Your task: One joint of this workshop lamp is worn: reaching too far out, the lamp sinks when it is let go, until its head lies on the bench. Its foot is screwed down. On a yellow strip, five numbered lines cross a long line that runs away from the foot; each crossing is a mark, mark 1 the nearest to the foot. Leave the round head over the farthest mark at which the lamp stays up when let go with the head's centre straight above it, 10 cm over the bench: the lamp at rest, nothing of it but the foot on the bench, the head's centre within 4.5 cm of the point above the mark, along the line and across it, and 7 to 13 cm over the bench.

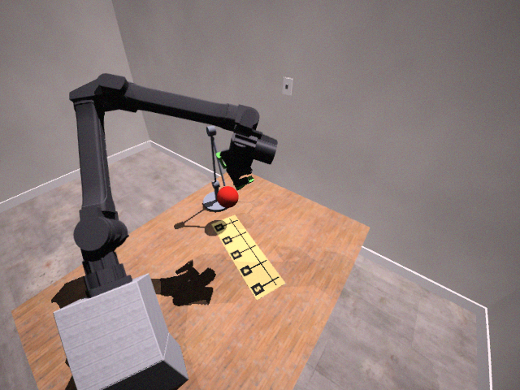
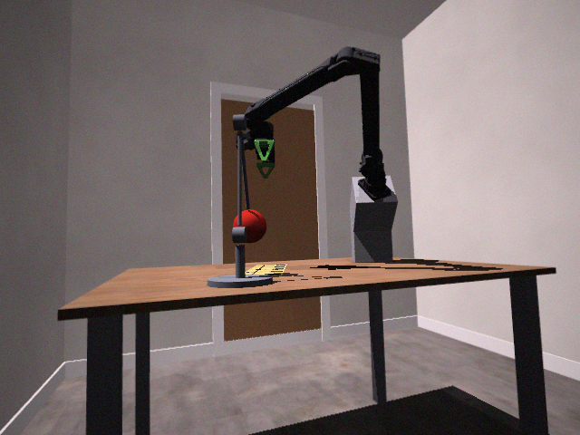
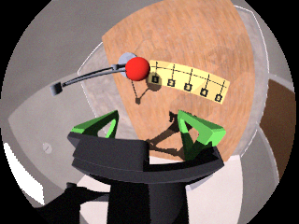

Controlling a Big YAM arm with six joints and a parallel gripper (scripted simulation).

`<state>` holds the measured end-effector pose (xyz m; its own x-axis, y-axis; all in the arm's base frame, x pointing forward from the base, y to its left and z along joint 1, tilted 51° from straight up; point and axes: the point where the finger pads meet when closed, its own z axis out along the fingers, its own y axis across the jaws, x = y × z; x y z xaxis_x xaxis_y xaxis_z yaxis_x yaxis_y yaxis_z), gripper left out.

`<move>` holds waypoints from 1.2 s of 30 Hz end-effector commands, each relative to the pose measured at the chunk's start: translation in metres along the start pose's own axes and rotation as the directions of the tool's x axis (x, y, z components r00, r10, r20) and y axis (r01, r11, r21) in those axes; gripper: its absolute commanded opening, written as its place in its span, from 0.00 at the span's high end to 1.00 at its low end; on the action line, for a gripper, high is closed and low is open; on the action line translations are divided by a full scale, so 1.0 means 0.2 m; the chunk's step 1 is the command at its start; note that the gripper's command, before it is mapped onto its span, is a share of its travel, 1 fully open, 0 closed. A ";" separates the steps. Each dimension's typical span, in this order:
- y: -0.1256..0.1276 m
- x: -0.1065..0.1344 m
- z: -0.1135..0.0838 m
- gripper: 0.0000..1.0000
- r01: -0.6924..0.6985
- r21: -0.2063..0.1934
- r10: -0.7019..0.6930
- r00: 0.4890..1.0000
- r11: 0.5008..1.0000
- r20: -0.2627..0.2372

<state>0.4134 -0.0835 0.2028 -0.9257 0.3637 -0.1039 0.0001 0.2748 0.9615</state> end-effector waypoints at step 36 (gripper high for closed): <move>0.11 -0.09 0.15 0.00 -0.595 -0.038 0.592 0.804 0.803 -0.059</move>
<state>0.4322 -0.0528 0.2071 -0.7988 0.4003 0.4492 0.4895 -0.0017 0.8720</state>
